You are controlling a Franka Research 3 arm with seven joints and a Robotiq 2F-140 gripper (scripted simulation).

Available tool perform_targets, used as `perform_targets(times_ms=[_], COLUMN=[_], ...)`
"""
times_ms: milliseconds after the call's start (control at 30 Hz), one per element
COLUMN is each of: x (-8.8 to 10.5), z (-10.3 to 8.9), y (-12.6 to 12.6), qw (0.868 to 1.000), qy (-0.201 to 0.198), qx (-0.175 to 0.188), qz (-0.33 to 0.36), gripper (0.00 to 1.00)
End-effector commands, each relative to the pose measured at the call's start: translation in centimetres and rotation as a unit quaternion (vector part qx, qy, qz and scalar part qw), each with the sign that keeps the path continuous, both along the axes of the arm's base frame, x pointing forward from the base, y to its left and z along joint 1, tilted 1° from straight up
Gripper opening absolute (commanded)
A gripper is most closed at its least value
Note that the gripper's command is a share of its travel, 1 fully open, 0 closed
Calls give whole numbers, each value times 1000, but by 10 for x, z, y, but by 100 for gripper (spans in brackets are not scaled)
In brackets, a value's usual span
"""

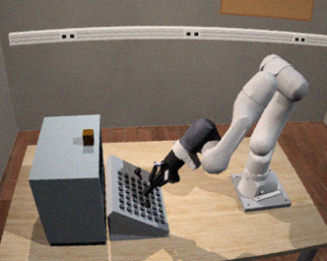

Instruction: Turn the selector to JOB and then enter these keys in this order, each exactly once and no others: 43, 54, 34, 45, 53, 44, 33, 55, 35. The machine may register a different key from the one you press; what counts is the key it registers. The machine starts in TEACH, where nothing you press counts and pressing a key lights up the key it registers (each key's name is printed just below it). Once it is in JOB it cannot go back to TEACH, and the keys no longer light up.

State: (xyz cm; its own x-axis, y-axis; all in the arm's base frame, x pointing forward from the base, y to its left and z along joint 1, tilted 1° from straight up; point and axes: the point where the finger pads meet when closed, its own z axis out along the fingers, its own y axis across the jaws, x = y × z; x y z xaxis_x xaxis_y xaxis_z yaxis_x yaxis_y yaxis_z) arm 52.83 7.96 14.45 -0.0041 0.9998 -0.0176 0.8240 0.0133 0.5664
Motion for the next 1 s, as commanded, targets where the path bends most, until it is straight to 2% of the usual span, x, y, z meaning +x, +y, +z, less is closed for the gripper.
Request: perform_targets(times_ms=[0,967], x=[5,8], z=[-3,-8], y=[0,0], qw=[1000,1000], qy=[-2,-2], qx=[2,3], qz=[-9,-9], gripper=[10,10])
